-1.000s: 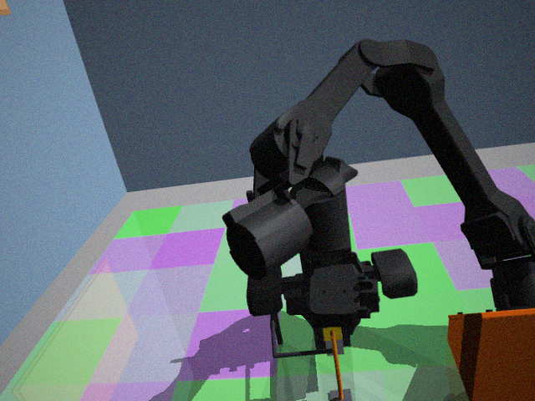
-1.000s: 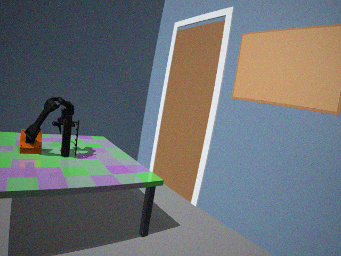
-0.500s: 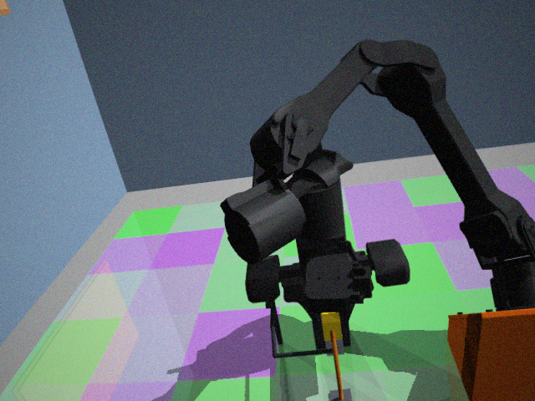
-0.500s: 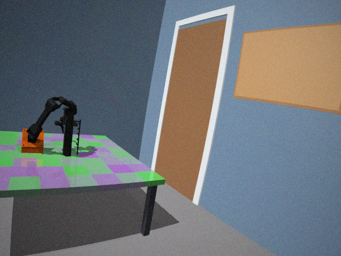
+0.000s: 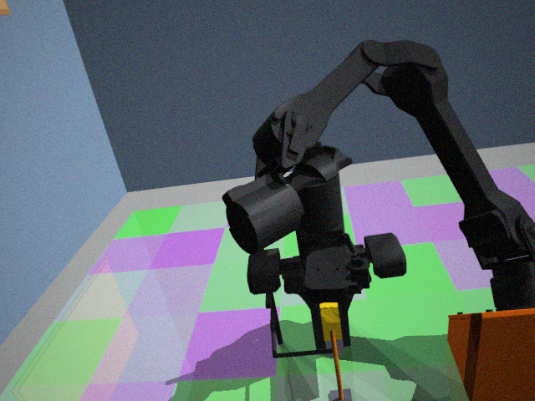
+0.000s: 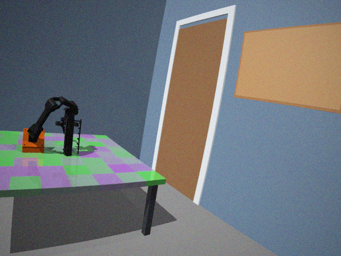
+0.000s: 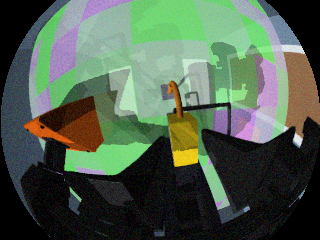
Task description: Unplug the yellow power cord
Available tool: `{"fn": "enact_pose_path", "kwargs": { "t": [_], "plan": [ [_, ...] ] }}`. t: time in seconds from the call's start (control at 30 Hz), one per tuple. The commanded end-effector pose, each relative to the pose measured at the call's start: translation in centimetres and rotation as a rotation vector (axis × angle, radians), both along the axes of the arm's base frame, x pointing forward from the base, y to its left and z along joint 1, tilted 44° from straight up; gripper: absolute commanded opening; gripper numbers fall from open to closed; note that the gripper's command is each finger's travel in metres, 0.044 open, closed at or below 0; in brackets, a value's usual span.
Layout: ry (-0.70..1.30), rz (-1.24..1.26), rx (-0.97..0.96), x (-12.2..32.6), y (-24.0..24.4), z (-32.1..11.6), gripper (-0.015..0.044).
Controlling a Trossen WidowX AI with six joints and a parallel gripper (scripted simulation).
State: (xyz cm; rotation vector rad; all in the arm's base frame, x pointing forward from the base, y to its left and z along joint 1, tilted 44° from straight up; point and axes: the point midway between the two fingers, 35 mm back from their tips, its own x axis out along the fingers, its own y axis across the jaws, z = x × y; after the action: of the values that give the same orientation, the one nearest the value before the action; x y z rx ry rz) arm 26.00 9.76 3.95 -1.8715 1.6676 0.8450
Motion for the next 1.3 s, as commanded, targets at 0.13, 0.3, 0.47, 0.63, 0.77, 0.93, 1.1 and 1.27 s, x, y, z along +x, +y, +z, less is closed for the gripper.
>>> {"fn": "enact_pose_path", "kwargs": {
  "t": [0.13, 0.3, 0.47, 0.63, 0.77, 0.93, 1.1, 1.27],
  "plan": [
    [-0.005, 0.004, 0.002, 0.1, -0.7, -0.5, 0.0160],
    [-0.003, -0.001, 0.002, 0.1, -0.5, -0.4, 0.0075],
    [-0.003, -0.001, 0.002, 0.1, -0.5, -0.4, 0.0041],
    [-0.003, -0.001, 0.002, 0.1, -0.5, -0.5, 0.0000],
    [-0.003, -0.001, 0.003, 0.1, -0.1, -0.8, 0.0000],
    [-0.003, 0.000, 0.004, 0.1, 0.5, -1.3, 0.0000],
    [-0.003, 0.001, 0.004, 0.0, 1.1, -1.8, 0.0000],
    [-0.003, 0.001, 0.005, -0.1, 1.7, -2.4, 0.0000]
  ]
}}
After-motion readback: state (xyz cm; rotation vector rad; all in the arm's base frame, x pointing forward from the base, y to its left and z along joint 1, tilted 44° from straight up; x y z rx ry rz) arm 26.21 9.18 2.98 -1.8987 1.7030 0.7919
